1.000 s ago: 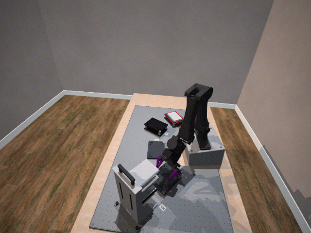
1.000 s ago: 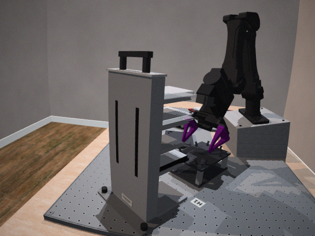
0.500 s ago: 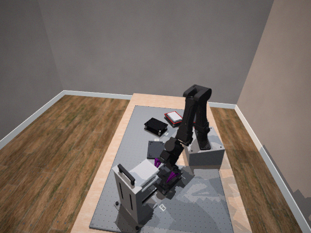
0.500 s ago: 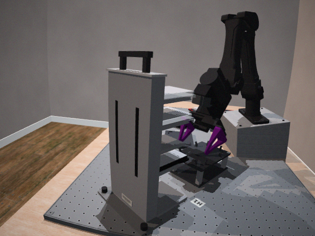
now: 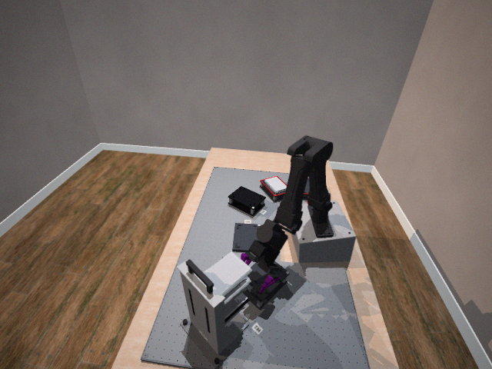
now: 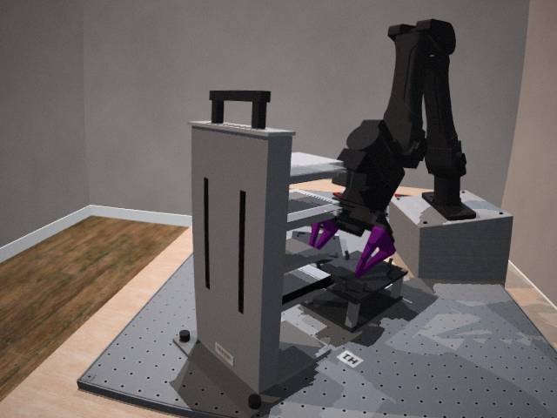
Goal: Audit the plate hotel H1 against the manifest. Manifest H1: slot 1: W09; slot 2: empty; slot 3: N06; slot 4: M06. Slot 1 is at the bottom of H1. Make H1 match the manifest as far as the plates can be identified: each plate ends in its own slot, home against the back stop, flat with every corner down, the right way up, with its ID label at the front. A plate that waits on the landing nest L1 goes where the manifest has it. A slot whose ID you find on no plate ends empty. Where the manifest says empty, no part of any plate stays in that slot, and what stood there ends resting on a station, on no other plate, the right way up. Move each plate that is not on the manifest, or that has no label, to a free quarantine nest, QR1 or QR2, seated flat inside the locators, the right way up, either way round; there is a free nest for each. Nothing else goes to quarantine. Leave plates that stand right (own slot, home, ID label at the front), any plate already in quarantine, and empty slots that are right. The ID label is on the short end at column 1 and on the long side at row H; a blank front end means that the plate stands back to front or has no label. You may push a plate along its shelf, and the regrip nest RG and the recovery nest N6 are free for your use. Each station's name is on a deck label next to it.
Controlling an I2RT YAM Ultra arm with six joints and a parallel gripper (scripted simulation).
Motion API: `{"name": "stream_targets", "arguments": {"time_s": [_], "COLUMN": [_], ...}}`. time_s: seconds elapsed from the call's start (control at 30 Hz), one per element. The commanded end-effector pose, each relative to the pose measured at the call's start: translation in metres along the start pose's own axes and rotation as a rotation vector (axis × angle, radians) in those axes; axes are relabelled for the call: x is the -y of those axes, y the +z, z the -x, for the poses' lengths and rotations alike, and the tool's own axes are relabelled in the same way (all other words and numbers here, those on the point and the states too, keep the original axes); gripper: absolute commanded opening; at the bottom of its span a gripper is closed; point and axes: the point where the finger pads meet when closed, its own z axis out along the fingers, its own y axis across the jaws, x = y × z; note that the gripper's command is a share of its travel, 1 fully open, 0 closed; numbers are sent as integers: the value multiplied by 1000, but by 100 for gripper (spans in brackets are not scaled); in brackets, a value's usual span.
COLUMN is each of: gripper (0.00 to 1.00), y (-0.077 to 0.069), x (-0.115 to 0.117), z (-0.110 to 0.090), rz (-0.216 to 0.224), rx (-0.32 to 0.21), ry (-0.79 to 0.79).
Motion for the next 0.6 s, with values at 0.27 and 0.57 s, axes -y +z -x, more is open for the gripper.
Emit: {"name": "stream_targets", "arguments": {"time_s": [0.27,0.57], "gripper": [100,100], "y": [9,15], "x": [0,0], "z": [19,26], "rz": [-1,-1], "rx": [23,23], "ry": [3,3]}}
